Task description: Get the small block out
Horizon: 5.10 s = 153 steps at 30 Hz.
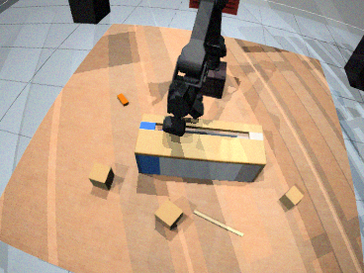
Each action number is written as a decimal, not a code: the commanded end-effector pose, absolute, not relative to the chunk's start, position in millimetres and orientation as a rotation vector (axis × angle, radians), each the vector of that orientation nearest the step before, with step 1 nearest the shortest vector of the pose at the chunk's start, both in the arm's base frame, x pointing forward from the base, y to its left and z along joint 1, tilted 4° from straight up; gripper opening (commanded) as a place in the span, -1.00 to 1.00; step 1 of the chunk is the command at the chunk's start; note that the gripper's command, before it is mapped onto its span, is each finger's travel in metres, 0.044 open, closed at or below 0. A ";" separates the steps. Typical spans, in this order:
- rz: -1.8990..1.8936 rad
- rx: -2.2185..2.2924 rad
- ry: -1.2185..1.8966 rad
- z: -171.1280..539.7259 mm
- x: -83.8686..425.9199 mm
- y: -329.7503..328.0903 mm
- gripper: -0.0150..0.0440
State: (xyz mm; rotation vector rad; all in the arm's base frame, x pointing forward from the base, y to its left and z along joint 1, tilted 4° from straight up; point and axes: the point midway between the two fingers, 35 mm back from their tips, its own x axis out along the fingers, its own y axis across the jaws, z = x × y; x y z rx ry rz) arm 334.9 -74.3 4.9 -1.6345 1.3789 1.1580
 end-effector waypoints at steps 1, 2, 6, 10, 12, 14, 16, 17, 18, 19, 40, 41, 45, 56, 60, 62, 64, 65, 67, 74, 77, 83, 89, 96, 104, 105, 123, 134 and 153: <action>1.159 -1.639 1.381 4.7 337.3 -85.7 0.86; 1.159 -1.639 1.381 4.7 337.4 -86.4 0.86; 1.159 -1.639 1.381 4.7 337.4 -86.4 0.86; 1.158 -1.637 1.381 28.1 339.7 -84.8 0.86; 1.157 -1.634 1.382 50.6 340.0 -83.1 0.86; 1.156 -1.633 1.382 65.3 339.2 -81.9 0.86; 1.156 -1.633 1.382 67.4 339.1 -81.7 0.86; 1.156 -1.633 1.382 67.4 339.1 -81.7 0.86; 1.156 -1.633 1.382 67.4 339.1 -81.7 0.86; 1.156 -1.633 1.382 67.4 339.1 -81.7 0.86; -0.117 -0.230 1.447 68.5 326.1 -122.3 0.47; -0.181 -0.138 1.431 68.7 325.4 -123.1 0.47; -0.304 0.049 1.393 69.1 323.6 -124.9 0.47; -0.625 0.552 1.260 70.8 319.5 -129.1 0.47; -0.737 0.733 1.201 71.5 318.2 -130.4 0.47; -0.789 0.831 1.166 72.1 317.3 -131.4 0.47; -0.843 0.920 1.133 72.5 316.6 -132.0 0.47; -0.869 0.965 1.116 72.7 316.3 -132.3 0.47; -0.922 1.054 1.080 73.2 315.7 -132.9 0.47; -1.098 1.372 0.940 75.0 313.3 -135.3 0.47; -1.172 1.504 0.873 75.8 312.5 -136.1 0.47; -1.313 1.773 0.728 77.7 310.5 -138.1 0.47; -1.452 2.029 0.565 79.4 308.8 -139.7 0.47; -1.606 2.320 0.348 81.6 306.9 -141.5 0.47; -1.694 2.473 0.210 82.5 306.1 -142.2 0.47; -1.694 2.473 0.210 82.5 306.1 -142.2 0.47; -1.694 2.473 0.210 82.5 306.1 -142.2 0.47; -1.695 2.472 0.210 -12.1 305.6 -144.8 0.47; -1.695 2.472 0.210 -37.5 304.4 -147.1 0.47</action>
